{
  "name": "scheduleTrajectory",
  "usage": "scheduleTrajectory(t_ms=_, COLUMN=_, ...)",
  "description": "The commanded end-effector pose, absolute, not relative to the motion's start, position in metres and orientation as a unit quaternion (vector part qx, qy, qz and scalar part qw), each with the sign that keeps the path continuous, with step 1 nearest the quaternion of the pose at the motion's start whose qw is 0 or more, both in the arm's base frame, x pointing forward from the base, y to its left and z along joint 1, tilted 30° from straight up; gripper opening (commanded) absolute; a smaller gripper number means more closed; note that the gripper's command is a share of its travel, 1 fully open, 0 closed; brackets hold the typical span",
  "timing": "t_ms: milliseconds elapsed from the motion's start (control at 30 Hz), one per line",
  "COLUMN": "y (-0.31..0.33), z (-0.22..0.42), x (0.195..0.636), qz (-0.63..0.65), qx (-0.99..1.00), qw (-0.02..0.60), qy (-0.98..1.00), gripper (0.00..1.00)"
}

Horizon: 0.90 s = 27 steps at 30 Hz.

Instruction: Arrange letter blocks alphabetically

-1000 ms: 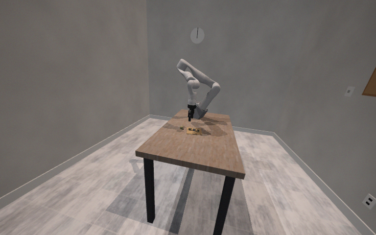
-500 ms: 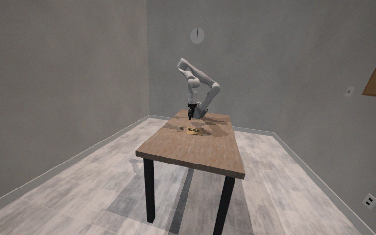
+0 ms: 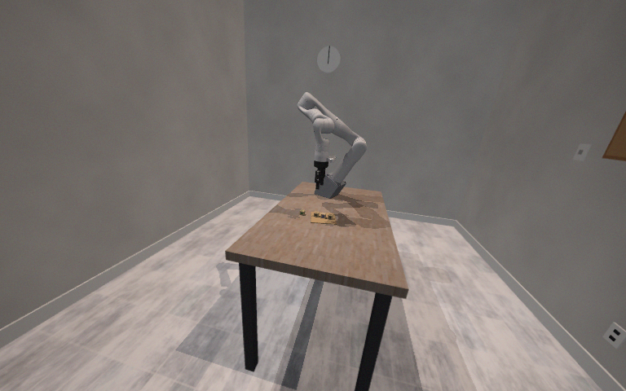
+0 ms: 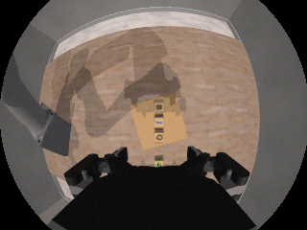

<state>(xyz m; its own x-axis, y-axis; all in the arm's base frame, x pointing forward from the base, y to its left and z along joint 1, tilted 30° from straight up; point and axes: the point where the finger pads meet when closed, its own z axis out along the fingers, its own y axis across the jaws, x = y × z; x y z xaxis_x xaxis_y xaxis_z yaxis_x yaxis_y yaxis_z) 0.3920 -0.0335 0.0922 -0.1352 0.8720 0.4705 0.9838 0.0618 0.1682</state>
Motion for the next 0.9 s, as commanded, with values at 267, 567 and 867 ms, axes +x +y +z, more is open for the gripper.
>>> scheduleTrajectory(t_ms=267, y=-0.0459, z=0.1052, x=0.3926, qz=-0.227, qx=-0.651, qw=0.116, qy=-0.715, gripper=1.0)
scheduleTrajectory(t_ms=567, y=-0.0459, z=0.1052, x=0.3926, qz=-0.227, qx=-0.651, qw=0.116, qy=-0.715, gripper=1.0)
scheduleTrajectory(t_ms=867, y=-0.0459, z=0.1052, x=0.3926, qz=-0.227, qx=-0.651, qw=0.116, qy=-0.715, gripper=1.0)
